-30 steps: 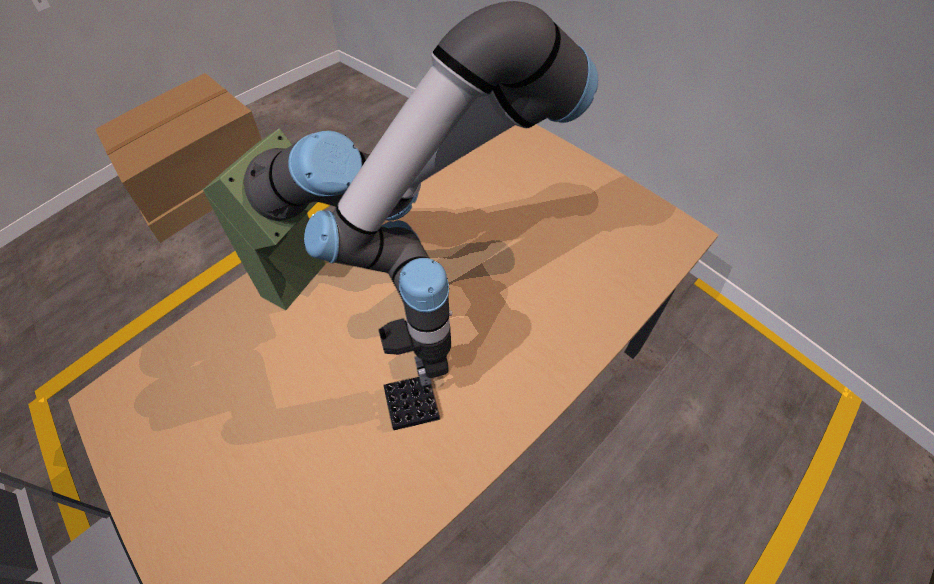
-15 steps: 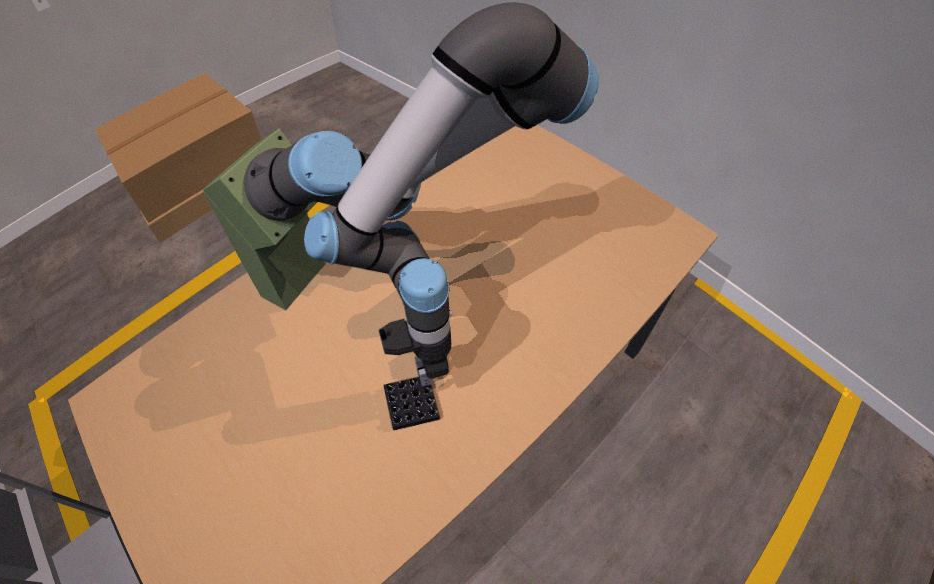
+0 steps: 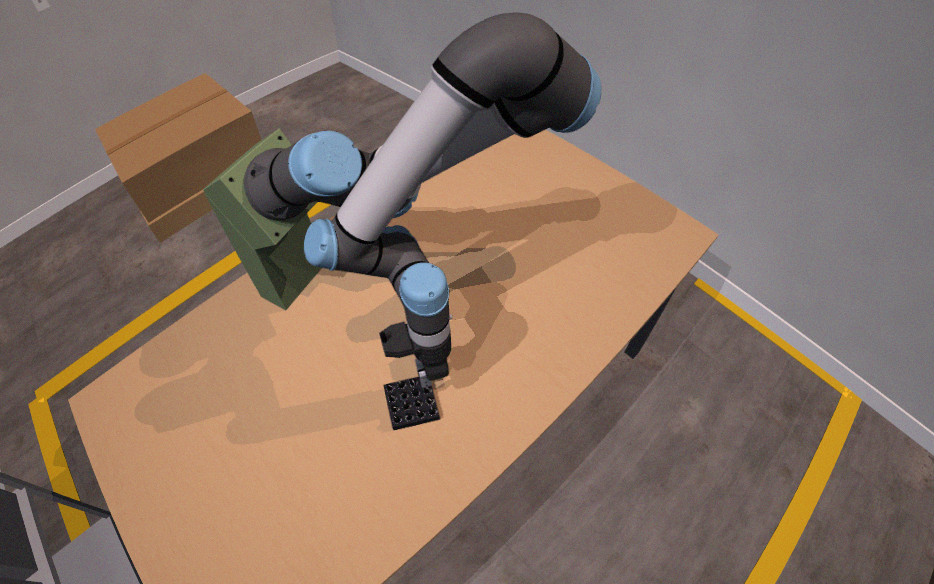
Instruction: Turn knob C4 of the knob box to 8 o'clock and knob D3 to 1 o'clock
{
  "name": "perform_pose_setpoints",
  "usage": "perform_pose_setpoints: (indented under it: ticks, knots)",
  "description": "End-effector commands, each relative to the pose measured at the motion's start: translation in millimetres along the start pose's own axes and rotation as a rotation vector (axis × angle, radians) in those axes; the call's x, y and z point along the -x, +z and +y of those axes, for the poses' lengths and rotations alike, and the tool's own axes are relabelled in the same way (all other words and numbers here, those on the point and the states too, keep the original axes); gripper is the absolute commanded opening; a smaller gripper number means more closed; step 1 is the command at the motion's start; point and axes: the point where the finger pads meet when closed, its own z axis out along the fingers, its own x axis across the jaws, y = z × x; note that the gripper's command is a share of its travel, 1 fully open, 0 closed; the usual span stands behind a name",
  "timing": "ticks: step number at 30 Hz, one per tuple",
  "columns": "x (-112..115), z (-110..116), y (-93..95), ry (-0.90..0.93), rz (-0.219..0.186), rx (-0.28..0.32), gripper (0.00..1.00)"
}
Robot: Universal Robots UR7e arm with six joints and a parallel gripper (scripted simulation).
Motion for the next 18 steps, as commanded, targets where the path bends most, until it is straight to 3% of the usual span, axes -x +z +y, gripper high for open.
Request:
perform_pose_setpoints:
  ticks: [1,18]
  knots:
    - [2.1,1.3,7.7,-0.004,-0.004,0.001,0.46]
    - [2.2,0.9,26.0,-0.004,-0.004,0.001,0.46]
